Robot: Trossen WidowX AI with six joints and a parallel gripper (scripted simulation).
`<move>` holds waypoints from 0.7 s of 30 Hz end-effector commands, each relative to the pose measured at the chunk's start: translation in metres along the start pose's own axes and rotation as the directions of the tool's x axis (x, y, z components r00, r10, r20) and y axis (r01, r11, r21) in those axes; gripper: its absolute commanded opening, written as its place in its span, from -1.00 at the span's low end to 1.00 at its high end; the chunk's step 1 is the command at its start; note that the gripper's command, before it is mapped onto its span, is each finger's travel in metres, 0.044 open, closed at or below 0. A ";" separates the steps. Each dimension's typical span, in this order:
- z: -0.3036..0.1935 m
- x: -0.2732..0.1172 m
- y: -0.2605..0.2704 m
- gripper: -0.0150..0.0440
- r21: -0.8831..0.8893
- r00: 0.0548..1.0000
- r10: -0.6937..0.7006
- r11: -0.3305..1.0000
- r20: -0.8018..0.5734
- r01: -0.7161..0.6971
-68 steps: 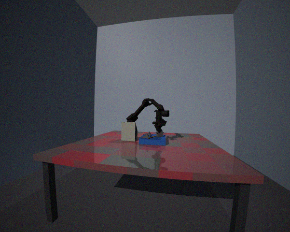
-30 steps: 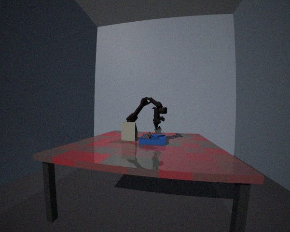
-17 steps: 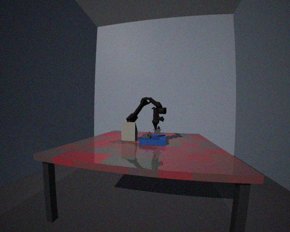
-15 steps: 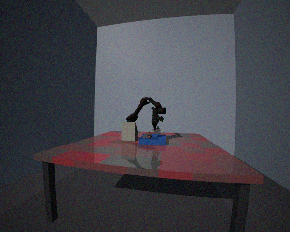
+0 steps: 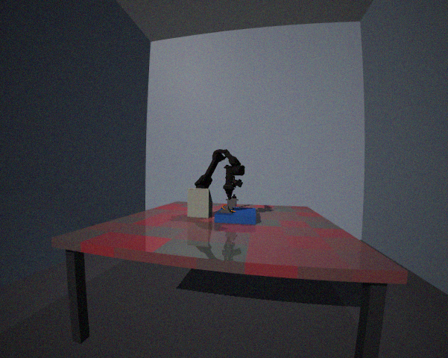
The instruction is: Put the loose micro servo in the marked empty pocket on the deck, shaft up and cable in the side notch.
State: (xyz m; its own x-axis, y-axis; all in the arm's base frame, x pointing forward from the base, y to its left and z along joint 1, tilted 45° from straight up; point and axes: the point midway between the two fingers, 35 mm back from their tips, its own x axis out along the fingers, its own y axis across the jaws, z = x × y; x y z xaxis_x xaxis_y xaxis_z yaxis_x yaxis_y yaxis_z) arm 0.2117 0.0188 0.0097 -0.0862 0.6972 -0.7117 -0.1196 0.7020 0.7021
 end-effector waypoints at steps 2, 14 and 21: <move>-0.021 -0.002 -0.001 -0.49 -0.005 1.000 -0.006 1.000 0.006 0.006; -0.031 0.007 -0.001 -0.49 -0.005 1.000 -0.005 1.000 0.006 0.005; -0.031 0.018 -0.001 -0.49 -0.005 1.000 -0.005 1.000 0.006 0.005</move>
State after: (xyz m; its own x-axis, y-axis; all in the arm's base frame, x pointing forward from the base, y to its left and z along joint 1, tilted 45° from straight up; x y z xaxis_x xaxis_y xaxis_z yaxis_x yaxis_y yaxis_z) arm 0.1785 0.0237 -0.0018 -0.0866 0.6936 -0.7152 -0.1302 0.7038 0.6983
